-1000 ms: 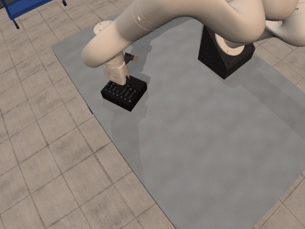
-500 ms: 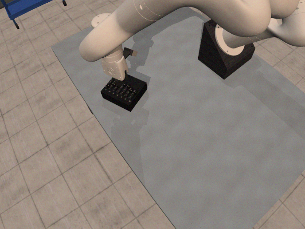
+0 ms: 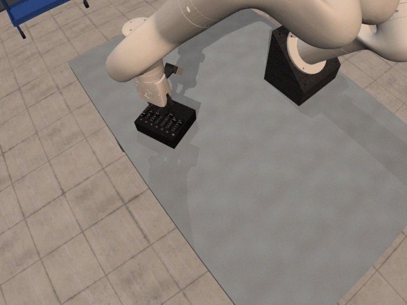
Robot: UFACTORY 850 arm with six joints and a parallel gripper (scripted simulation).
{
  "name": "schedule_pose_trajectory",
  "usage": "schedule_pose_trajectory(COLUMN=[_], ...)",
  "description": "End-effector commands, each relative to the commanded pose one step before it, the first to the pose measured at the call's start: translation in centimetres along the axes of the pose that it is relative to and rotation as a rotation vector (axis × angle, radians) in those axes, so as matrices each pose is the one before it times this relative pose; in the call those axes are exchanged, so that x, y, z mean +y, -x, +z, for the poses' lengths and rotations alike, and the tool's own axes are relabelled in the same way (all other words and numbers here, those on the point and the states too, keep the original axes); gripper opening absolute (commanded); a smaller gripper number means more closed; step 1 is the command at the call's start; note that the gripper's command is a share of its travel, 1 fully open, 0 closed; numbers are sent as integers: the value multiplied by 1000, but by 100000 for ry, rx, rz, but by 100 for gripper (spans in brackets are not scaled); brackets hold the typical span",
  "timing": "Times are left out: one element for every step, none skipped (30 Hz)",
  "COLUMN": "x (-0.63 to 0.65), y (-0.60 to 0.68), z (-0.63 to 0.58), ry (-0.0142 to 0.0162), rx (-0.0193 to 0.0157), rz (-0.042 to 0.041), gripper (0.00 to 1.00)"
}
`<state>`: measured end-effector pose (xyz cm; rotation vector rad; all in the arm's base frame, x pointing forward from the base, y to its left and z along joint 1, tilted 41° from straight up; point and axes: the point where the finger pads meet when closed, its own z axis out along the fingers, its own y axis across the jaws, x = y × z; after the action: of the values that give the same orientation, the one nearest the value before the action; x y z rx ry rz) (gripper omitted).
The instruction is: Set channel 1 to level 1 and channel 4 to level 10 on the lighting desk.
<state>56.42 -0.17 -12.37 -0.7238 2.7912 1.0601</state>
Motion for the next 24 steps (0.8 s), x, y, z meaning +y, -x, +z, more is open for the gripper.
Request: schedule_pose_trajectory(x=[-55, 0, 0, 0, 0, 0, 0, 0, 0, 0, 0, 0, 0, 0, 0, 0, 0, 0, 0, 0, 0, 0, 0, 0], y=[81, 0, 0, 0, 0, 0, 0, 0, 0, 0, 0, 0, 0, 0, 0, 0, 0, 0, 0, 0, 0, 0, 1, -1], z=[-362, -172, 0, 0, -222, -271, -319, -362, -402, -435, -462, -481, -492, -495, -489, -474, -451, -420, -382, 0, 0, -338, -290, -238], ry=[-156, 0, 0, 0, 0, 0, 0, 0, 0, 0, 0, 0, 0, 0, 0, 0, 0, 0, 0, 0, 0, 0, 0, -1], rx=[-152, 0, 0, 0, 0, 0, 0, 0, 0, 0, 0, 0, 0, 0, 0, 0, 0, 0, 0, 0, 0, 1, -1, 1], rz=[-63, 0, 0, 0, 0, 0, 0, 0, 0, 0, 0, 0, 0, 0, 0, 0, 0, 0, 0, 0, 0, 0, 0, 0], gripper=[100, 100, 100, 100, 100, 100, 100, 100, 100, 100, 100, 100, 100, 100, 100, 100, 100, 100, 100, 100, 100, 100, 100, 100])
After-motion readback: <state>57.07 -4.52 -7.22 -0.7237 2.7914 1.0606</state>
